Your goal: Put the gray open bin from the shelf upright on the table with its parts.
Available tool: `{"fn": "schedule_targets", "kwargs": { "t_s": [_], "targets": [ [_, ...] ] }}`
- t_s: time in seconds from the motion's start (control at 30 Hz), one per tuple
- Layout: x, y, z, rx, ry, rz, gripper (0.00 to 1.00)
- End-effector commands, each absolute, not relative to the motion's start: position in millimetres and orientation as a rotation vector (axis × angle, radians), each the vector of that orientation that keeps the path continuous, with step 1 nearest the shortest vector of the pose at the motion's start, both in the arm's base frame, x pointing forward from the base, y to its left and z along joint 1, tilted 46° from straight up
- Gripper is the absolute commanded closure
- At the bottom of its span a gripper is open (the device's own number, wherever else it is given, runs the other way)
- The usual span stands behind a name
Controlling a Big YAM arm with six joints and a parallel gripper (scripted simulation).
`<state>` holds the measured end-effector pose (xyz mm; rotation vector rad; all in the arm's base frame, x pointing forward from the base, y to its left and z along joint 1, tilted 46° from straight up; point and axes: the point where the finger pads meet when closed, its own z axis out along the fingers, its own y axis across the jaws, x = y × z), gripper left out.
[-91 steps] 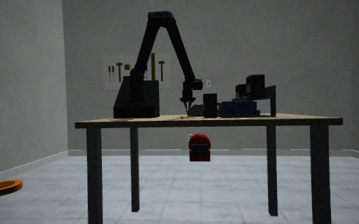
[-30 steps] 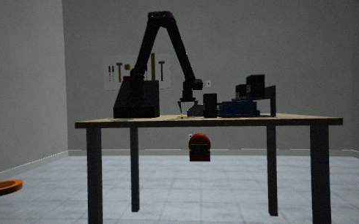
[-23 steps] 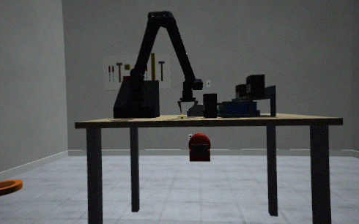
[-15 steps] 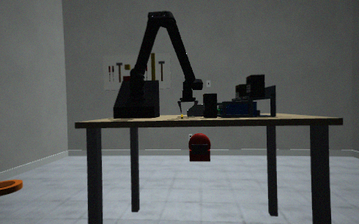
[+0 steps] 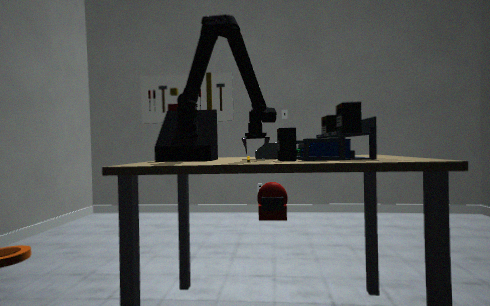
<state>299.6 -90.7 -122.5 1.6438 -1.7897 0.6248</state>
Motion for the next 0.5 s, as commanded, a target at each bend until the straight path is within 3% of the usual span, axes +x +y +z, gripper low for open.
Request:
{"fn": "schedule_targets", "kwargs": {
  "t_s": [0.0,0.47],
  "targets": [
    [321.6,-79.7,-111.6,1.654,-1.825,0.674,0.1],
    [325.4,-61.9,-94.6,1.655,-1.829,0.674,0.1]
  ]
}}
